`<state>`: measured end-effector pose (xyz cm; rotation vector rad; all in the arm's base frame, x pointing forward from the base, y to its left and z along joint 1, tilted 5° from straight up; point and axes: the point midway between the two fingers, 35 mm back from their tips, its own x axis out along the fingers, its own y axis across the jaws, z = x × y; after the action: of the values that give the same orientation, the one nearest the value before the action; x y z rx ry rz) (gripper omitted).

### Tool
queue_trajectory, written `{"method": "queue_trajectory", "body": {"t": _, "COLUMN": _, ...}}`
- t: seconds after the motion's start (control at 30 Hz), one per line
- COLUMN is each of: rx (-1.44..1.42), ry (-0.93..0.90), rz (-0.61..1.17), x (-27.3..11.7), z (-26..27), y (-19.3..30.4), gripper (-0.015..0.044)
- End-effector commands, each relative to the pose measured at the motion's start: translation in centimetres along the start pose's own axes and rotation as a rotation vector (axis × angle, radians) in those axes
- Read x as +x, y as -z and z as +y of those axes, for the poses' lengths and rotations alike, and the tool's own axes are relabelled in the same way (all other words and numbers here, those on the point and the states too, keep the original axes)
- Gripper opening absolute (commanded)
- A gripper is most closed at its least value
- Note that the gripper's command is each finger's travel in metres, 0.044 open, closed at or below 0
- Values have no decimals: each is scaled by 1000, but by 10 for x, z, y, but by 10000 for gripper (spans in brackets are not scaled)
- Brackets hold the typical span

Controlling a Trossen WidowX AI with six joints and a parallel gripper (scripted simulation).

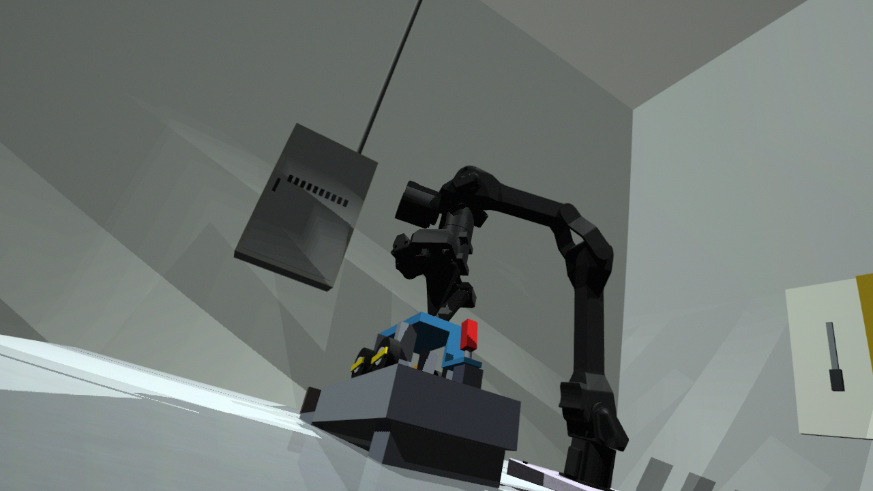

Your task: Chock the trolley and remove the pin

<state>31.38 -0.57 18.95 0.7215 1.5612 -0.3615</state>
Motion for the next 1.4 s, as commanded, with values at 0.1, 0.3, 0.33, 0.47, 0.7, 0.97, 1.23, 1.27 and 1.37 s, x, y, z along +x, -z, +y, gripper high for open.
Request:
{"method": "queue_trajectory", "body": {"t": 0.1, "rx": 264, "ry": -24, "rz": 46, "x": 0, "z": 24, "y": 18, "gripper": 190}}
{"method": "queue_trajectory", "body": {"t": 0.3, "rx": 498, "ry": -28, "rz": 91, "x": 0, "z": 43, "y": 36, "gripper": 190}}
{"method": "queue_trajectory", "body": {"t": 0.33, "rx": 537, "ry": -27, "rz": 99, "x": 0, "z": 46, "y": 39, "gripper": 190}}
{"method": "queue_trajectory", "body": {"t": 0.47, "rx": 693, "ry": -20, "rz": 131, "x": 0, "z": 58, "y": 52, "gripper": 190}}
{"method": "queue_trajectory", "body": {"t": 0.7, "rx": 789, "ry": -12, "rz": 152, "x": -1, "z": 65, "y": 60, "gripper": 190}}
{"method": "queue_trajectory", "body": {"t": 0.97, "rx": 790, "ry": -11, "rz": 152, "x": 6, "z": 65, "y": 61, "gripper": 190}}
{"method": "queue_trajectory", "body": {"t": 1.23, "rx": 790, "ry": -10, "rz": 153, "x": 18, "z": 66, "y": 62, "gripper": 190}}
{"method": "queue_trajectory", "body": {"t": 1.27, "rx": 790, "ry": -10, "rz": 153, "x": 20, "z": 66, "y": 62, "gripper": 190}}
{"method": "queue_trajectory", "body": {"t": 1.37, "rx": 790, "ry": -10, "rz": 154, "x": 24, "z": 67, "y": 63, "gripper": 190}}
